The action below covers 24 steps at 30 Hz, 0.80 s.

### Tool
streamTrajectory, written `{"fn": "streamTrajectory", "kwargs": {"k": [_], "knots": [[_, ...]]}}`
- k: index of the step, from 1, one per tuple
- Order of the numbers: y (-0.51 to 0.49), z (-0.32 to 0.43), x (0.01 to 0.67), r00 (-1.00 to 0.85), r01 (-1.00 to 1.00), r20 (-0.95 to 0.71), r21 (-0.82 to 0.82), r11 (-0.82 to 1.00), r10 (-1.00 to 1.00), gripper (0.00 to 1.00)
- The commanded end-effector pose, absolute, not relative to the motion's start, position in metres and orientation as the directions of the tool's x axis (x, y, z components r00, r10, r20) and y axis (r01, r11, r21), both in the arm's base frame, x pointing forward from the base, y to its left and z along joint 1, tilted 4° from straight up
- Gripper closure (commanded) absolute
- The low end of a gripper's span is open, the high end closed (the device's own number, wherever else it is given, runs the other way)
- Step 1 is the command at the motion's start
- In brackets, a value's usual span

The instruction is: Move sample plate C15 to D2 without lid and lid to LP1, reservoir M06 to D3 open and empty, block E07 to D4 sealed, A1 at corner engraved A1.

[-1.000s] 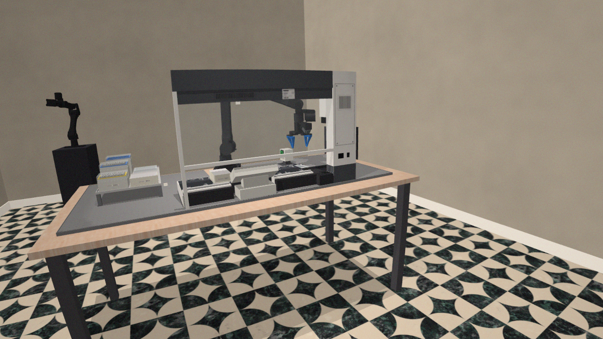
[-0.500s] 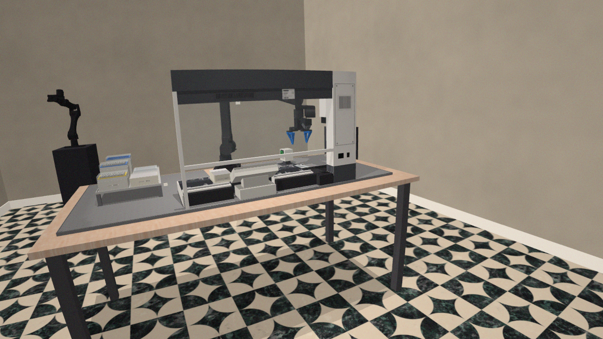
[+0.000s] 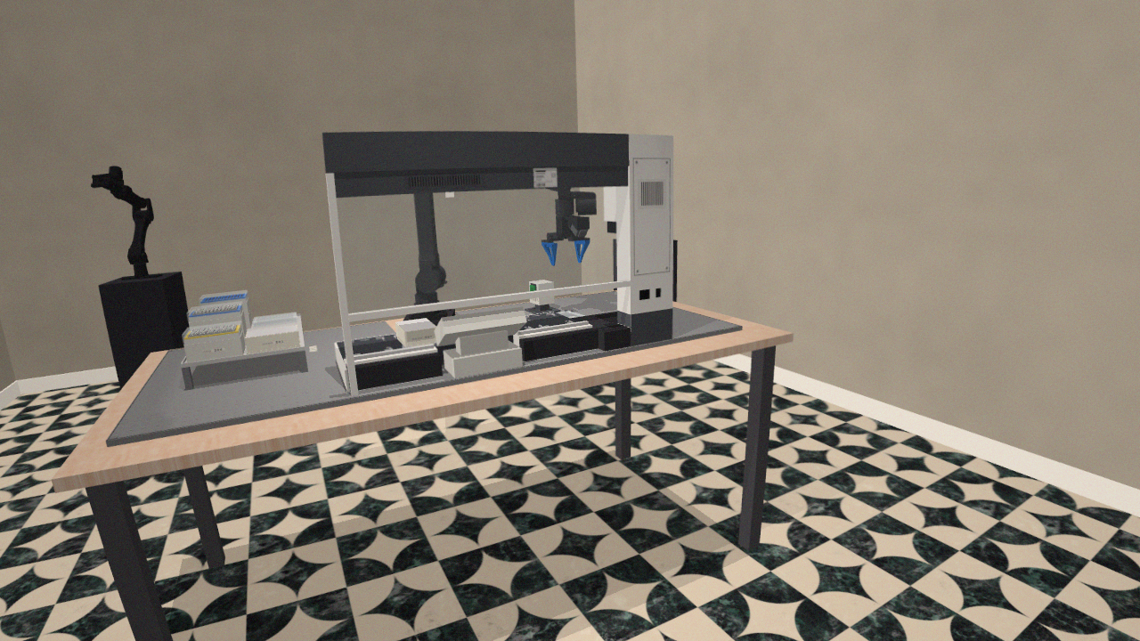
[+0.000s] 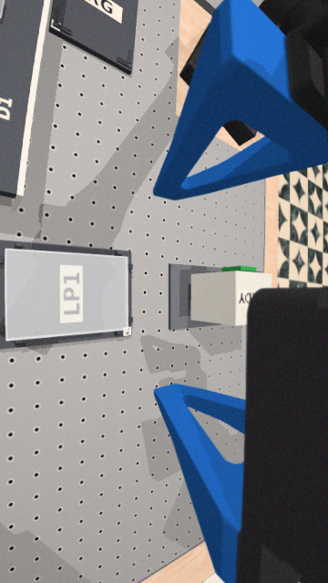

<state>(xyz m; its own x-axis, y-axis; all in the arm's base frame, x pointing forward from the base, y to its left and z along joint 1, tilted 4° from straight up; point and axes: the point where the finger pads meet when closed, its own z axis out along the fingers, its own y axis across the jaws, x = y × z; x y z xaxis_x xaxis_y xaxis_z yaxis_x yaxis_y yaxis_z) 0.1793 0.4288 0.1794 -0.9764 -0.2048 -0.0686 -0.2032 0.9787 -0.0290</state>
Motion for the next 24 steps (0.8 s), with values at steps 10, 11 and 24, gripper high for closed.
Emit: {"fn": "streamTrajectory", "kwargs": {"k": [10,11,24], "knots": [[0.445,0.231,0.176,-0.972,-0.211,-0.113,0.034,0.977,-0.206,0.0],[0.445,0.231,0.176,-0.972,-0.211,-0.111,0.031,0.977,-0.206,0.0],[0.438,0.216,0.179,-0.974,-0.207,-0.096,0.008,0.978,-0.205,0.0]]}}
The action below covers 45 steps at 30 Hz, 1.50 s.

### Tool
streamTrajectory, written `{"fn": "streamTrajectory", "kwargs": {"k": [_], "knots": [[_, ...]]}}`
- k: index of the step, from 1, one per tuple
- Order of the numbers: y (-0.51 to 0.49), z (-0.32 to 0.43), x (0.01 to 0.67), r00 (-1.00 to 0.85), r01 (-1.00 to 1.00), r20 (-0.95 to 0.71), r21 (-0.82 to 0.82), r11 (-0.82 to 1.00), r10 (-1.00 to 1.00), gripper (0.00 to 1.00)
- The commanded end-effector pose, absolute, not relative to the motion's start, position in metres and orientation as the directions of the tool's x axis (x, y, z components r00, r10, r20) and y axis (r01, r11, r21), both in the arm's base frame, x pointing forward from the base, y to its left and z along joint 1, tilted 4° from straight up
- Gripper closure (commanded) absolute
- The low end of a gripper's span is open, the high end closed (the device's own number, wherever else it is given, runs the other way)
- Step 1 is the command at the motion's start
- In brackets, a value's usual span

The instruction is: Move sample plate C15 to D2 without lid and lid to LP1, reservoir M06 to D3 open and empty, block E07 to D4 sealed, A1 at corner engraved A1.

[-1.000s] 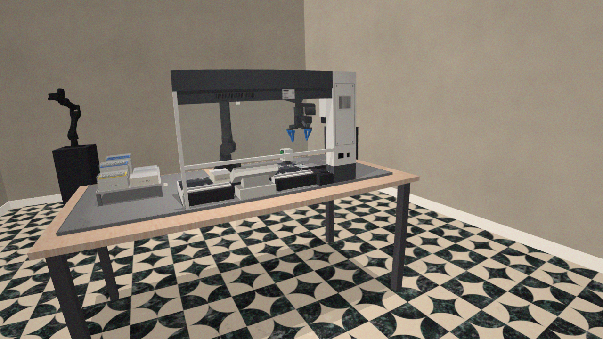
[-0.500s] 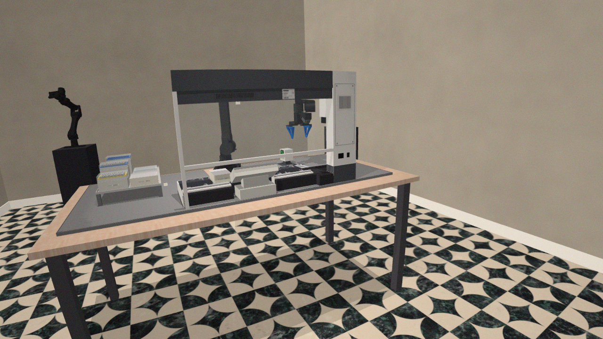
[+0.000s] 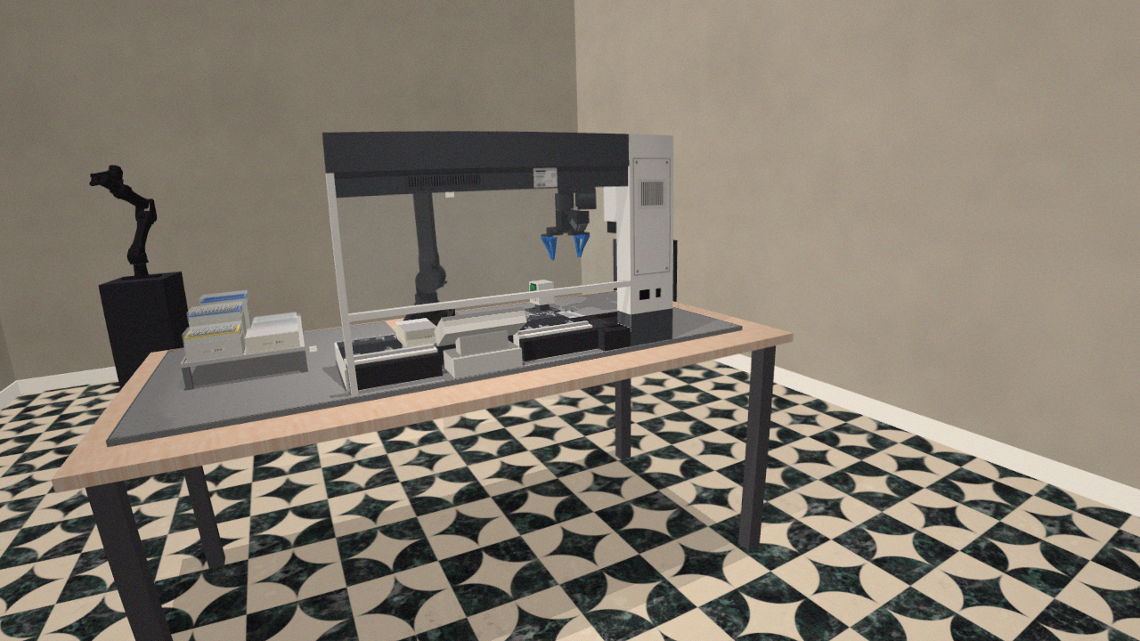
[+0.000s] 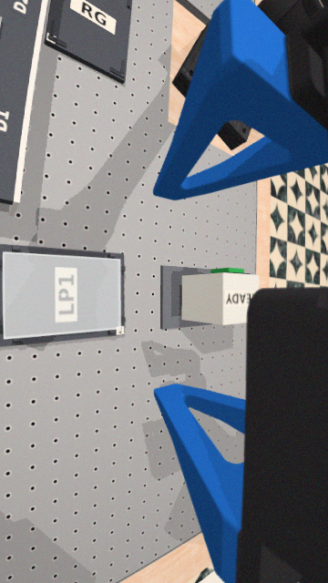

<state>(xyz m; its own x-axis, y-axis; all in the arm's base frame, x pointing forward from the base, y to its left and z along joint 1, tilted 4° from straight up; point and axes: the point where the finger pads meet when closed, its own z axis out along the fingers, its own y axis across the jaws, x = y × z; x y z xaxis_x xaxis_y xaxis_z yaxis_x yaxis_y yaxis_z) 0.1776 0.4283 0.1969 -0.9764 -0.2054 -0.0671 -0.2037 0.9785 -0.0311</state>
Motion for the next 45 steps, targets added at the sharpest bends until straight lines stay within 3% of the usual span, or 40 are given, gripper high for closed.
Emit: {"fn": "streamTrajectory", "kwargs": {"k": [1,29,45], "knots": [[0.438,0.216,0.179,-0.974,-0.207,-0.096,0.008,0.978,-0.205,0.0],[0.444,0.237,0.168,-0.977,-0.188,-0.111,0.037,0.981,-0.183,0.0],[0.441,0.22,0.169,-0.989,0.117,-0.088,0.035,0.992,0.12,0.0]]}}
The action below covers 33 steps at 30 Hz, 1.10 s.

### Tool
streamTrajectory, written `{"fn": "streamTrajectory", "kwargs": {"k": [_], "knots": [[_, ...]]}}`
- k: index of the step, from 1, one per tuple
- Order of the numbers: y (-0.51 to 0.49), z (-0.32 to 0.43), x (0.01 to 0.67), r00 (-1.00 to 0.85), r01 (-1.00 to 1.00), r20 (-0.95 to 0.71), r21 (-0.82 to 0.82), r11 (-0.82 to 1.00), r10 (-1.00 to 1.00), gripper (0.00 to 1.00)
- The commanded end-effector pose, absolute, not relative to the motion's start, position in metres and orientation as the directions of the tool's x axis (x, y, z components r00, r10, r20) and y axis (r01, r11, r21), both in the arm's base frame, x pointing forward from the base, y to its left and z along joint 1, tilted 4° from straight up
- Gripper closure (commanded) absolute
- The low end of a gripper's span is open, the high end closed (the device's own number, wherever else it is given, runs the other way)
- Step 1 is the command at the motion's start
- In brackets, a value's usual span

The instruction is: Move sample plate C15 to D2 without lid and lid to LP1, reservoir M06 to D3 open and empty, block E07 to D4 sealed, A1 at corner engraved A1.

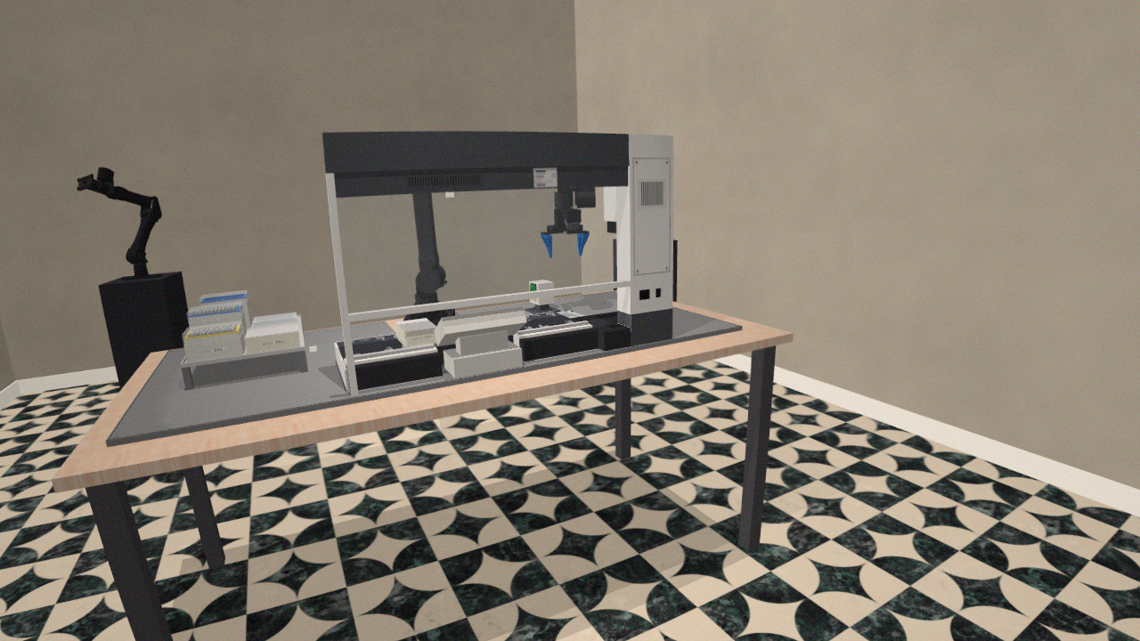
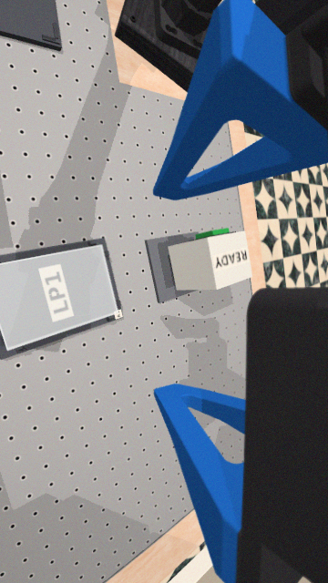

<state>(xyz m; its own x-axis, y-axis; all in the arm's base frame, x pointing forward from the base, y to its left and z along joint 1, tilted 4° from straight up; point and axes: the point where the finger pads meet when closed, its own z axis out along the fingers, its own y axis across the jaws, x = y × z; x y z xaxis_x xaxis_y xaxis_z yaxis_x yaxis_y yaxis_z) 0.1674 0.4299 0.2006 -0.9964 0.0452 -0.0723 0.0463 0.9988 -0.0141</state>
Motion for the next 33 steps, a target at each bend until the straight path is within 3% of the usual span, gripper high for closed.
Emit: {"fn": "streamTrajectory", "kwargs": {"k": [1,33], "knots": [[0.441,0.22,0.169,-0.989,0.117,-0.088,0.035,0.992,0.12,0.0],[0.423,0.216,0.173,-0.778,0.622,-0.06,0.068,0.78,0.626,0.0]]}}
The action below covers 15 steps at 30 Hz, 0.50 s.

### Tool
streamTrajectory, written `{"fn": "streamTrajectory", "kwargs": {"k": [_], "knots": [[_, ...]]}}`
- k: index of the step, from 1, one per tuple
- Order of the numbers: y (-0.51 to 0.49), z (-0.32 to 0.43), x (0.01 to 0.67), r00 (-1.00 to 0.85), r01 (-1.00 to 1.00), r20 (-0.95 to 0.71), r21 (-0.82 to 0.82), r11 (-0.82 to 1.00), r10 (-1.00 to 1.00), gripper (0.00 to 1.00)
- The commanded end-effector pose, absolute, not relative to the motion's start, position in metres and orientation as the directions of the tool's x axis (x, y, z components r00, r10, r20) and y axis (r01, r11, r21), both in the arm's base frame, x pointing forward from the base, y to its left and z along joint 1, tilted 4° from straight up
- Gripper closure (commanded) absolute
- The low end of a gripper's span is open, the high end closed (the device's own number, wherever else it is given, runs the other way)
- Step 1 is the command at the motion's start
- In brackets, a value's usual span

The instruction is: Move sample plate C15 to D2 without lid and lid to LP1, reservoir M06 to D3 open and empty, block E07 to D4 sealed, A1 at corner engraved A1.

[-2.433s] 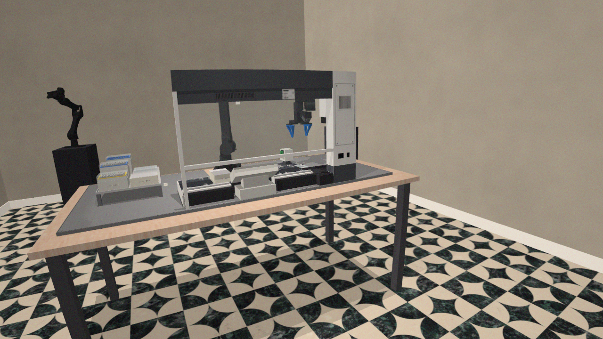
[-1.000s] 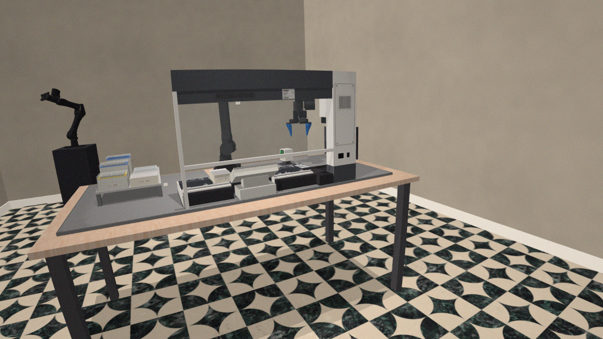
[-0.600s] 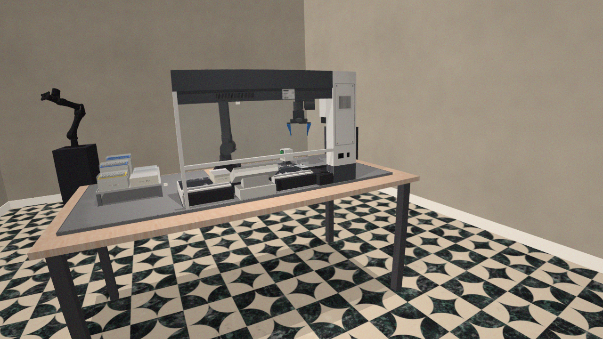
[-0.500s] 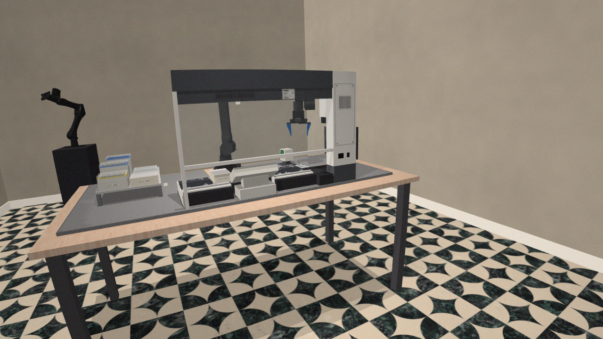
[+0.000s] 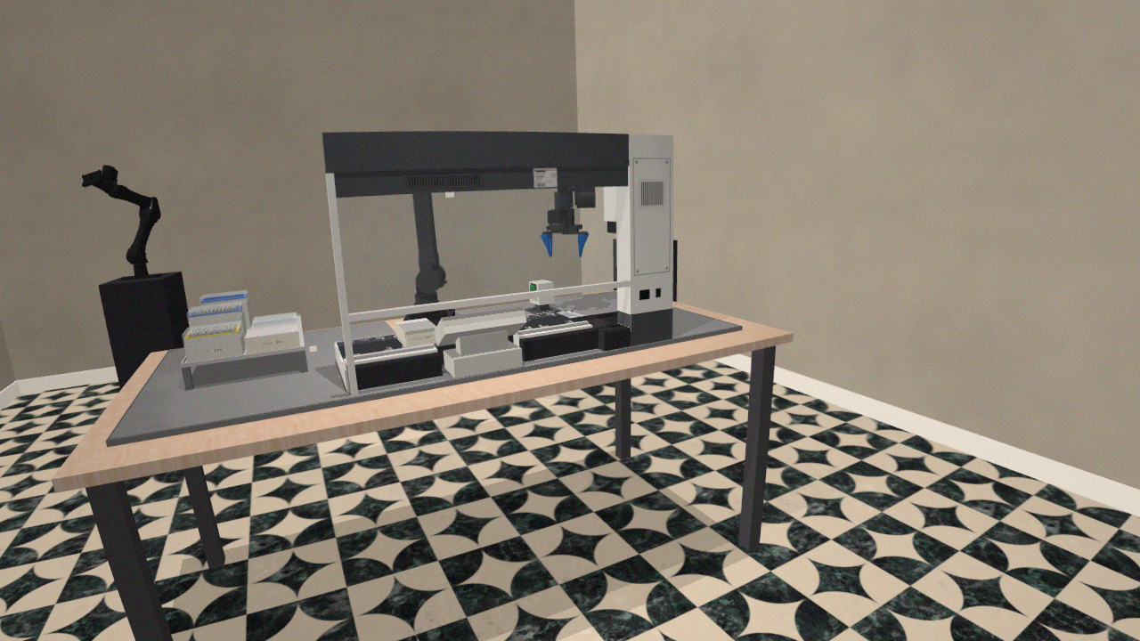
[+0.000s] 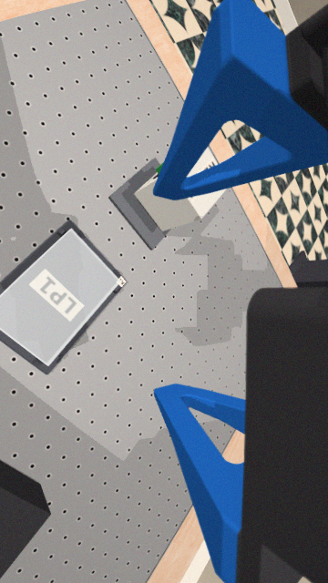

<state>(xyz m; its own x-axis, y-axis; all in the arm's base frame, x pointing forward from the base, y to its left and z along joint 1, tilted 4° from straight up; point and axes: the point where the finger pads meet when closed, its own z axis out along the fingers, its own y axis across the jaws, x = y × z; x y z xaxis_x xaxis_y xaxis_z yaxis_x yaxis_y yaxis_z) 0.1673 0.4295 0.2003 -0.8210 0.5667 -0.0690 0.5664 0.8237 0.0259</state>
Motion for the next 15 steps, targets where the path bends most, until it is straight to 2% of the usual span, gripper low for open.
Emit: {"fn": "streamTrajectory", "kwargs": {"k": [1,15], "knots": [[0.423,0.216,0.173,-0.778,0.622,-0.06,0.068,0.78,0.626,0.0],[0.36,0.215,0.183,-0.591,0.801,-0.042,0.082,0.593,0.805,0.0]]}}
